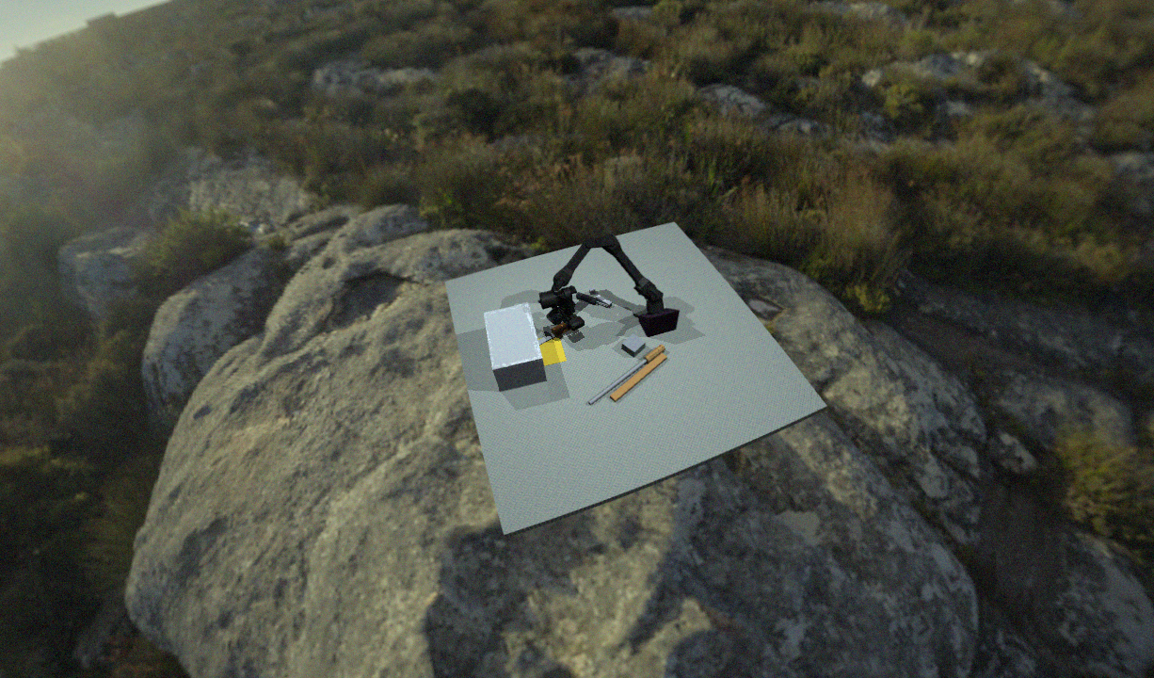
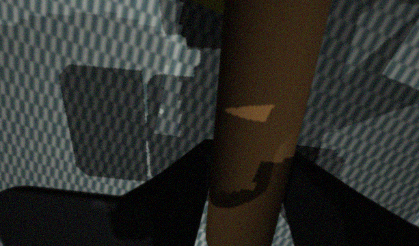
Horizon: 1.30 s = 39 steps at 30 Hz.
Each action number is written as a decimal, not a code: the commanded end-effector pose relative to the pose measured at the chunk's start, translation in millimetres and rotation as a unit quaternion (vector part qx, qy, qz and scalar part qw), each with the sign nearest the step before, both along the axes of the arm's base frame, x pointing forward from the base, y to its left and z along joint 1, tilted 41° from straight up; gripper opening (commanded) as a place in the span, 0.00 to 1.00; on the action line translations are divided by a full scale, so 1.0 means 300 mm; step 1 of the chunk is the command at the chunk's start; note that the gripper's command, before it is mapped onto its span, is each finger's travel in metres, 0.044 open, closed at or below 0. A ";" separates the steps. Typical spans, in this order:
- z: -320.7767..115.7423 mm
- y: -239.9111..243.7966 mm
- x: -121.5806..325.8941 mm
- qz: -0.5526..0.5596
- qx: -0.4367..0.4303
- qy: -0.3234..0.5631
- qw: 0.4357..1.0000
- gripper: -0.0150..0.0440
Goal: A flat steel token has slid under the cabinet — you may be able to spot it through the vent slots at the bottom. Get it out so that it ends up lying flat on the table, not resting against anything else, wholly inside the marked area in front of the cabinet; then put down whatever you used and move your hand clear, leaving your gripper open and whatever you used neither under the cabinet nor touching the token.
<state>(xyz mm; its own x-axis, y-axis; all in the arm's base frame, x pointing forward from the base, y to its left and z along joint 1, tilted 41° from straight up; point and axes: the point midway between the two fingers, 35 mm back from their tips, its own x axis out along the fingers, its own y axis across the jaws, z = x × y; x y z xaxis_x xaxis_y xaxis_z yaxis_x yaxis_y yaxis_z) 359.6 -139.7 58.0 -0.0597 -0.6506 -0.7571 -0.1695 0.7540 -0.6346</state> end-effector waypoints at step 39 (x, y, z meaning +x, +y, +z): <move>0.026 -0.022 -0.158 0.001 0.000 0.005 1.000 0.25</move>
<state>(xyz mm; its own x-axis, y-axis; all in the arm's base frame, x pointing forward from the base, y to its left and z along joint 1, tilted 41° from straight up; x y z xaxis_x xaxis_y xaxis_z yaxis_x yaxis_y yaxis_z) 318.7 -145.3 65.6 -0.0614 -0.6505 -0.7570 -0.1715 0.7541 -0.6340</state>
